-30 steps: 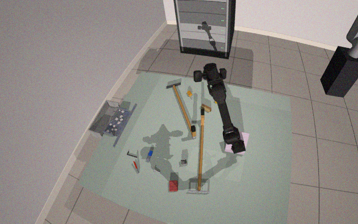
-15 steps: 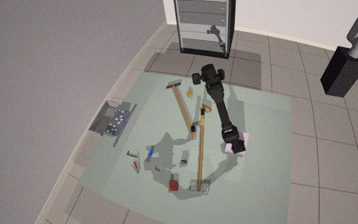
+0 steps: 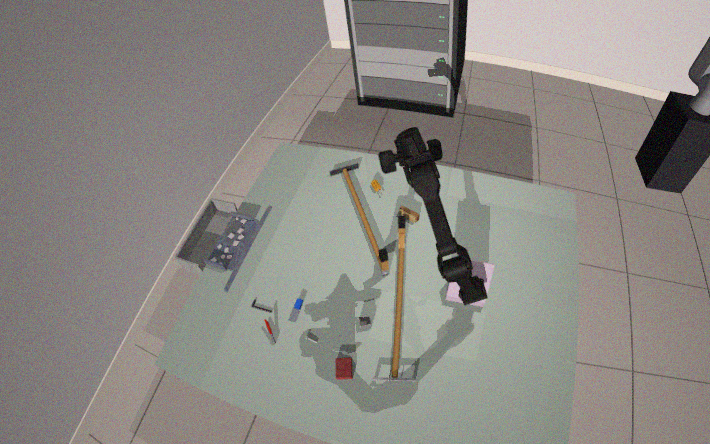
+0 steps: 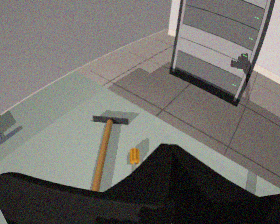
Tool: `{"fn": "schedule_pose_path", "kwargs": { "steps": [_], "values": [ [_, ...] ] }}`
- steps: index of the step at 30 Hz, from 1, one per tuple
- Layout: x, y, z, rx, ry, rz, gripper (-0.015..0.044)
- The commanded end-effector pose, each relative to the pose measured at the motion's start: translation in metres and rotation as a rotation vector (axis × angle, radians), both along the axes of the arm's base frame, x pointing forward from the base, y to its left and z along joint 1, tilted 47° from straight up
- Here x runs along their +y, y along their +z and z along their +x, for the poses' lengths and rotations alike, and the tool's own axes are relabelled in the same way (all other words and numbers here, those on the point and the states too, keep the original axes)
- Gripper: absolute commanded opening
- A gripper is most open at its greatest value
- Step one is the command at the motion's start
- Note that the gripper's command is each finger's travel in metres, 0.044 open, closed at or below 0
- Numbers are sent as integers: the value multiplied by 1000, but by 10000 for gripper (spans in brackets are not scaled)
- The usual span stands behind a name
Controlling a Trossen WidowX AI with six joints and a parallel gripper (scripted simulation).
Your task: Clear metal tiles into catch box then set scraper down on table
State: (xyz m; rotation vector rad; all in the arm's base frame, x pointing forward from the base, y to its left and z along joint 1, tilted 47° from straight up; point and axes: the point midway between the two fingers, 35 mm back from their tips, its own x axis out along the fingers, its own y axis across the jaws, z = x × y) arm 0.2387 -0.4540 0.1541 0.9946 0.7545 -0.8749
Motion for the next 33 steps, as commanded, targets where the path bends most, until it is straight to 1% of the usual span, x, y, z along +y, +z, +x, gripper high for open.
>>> {"fn": "schedule_pose_path", "kwargs": {
  "steps": [1,33],
  "values": [
    [5,-6,4,9,34,16,0],
    [41,-45,23,71,248,122,0]
  ]
}}
